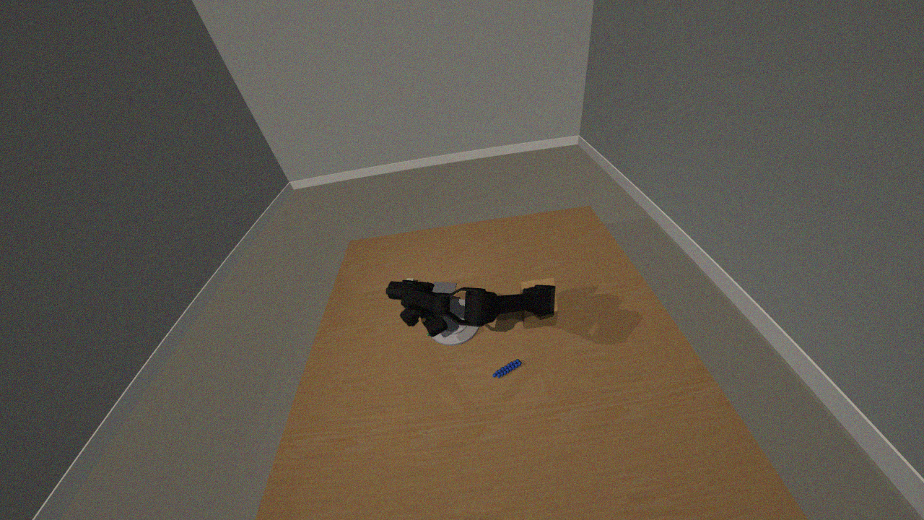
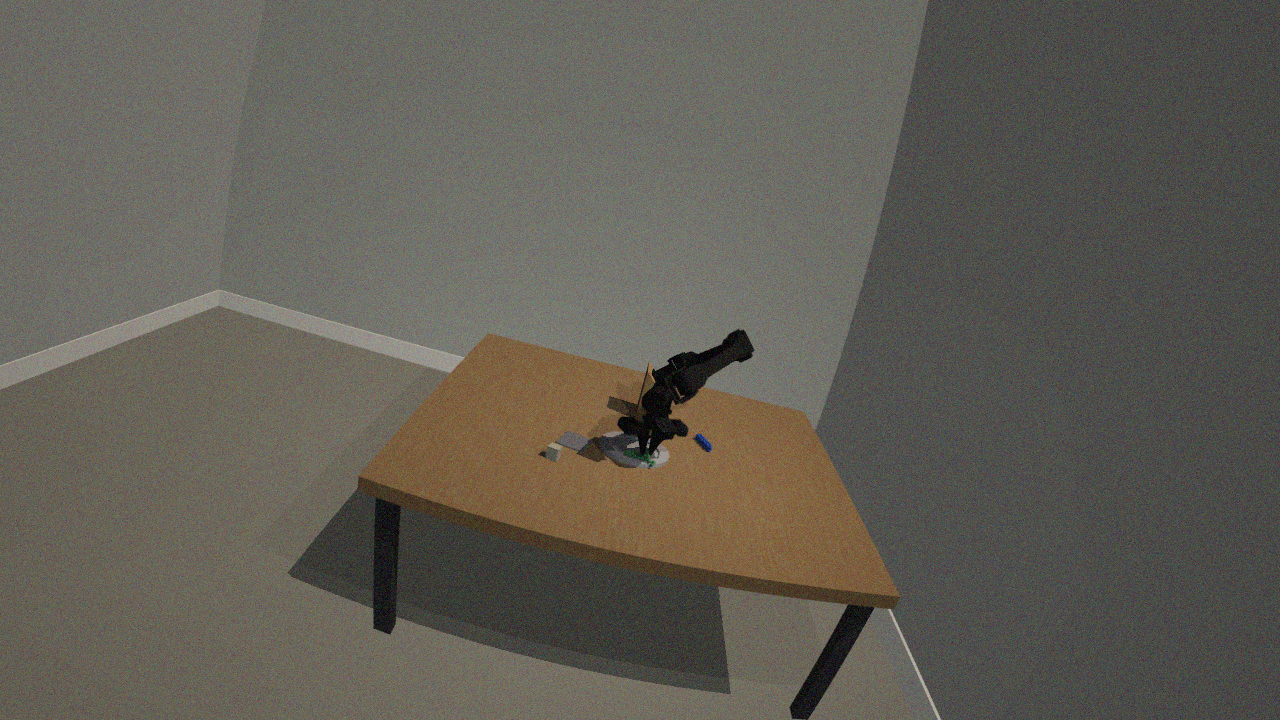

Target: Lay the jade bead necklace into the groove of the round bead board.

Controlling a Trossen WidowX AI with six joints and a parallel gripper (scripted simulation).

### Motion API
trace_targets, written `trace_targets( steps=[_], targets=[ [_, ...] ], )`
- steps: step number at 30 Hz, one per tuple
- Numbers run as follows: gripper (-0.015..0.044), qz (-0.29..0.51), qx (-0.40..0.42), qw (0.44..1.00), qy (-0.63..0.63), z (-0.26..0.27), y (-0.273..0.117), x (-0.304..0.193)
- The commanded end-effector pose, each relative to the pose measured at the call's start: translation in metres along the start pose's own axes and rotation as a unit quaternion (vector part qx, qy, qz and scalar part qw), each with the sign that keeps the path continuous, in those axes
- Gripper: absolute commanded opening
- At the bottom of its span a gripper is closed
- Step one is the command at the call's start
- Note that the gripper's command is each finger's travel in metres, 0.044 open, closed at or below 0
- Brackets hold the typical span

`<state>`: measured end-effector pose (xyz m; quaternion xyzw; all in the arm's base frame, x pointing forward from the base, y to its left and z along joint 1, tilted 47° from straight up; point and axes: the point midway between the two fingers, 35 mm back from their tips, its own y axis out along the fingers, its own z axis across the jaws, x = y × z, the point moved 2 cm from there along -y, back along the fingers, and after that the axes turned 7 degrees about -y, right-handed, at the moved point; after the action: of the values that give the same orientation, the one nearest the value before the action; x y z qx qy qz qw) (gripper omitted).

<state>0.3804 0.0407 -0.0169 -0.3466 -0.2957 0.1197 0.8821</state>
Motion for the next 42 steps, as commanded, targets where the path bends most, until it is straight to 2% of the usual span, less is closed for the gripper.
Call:
trace_targets(
  steps=[1,28,42],
  targets=[
    [0.0000,0.000,-0.002,1.000,-0.004,-0.003,-0.002,0.003],
    [0.0000,0.000,-0.002,1.000,-0.004,-0.012,0.011,0.009],
    [0.0367,-0.002,-0.004,1.000,-0.007,-0.012,0.006,0.010]
  ],
)
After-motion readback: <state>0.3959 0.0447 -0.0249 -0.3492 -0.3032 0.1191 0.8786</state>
